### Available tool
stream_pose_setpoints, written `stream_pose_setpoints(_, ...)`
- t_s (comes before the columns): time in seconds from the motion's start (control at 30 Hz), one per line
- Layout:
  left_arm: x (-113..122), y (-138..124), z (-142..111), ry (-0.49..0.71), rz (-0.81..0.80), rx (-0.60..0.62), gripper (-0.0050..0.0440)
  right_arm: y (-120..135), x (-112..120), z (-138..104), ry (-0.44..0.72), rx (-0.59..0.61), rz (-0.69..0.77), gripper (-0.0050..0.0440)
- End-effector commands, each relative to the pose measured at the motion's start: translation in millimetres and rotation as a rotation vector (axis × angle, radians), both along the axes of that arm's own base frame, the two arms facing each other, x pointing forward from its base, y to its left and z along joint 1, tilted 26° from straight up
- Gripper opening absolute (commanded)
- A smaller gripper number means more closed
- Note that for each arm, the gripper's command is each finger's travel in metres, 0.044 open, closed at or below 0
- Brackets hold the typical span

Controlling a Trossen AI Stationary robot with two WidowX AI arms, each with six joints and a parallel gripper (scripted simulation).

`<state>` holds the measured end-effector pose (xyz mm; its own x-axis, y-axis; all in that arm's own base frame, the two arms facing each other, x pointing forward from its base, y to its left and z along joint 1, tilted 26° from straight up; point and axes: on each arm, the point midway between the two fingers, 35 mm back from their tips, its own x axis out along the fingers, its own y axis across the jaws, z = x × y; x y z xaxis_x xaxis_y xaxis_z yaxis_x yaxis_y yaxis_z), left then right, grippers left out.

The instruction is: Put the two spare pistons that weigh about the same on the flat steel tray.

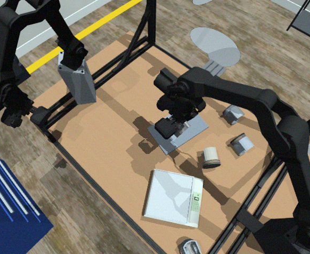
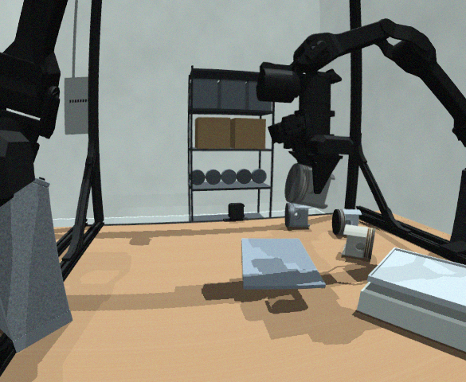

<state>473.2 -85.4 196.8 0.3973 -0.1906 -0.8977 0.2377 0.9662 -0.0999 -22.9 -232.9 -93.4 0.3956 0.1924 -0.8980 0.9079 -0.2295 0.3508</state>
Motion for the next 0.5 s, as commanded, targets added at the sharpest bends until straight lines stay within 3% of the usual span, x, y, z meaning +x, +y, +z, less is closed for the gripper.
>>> stream_pose_setpoints(0.0,14.1,-11.5,9.1,-0.006,0.001,-0.001,0.0158,0.2,0.2,0.0,-0.001,0.001,0.000,0.0440)
stream_pose_setpoints(0.47,14.0,-11.6,8.9,-0.036,-0.229,0.177,0.0158,0.2,0.2,0.0,-0.001,0.001,0.000,0.0440)
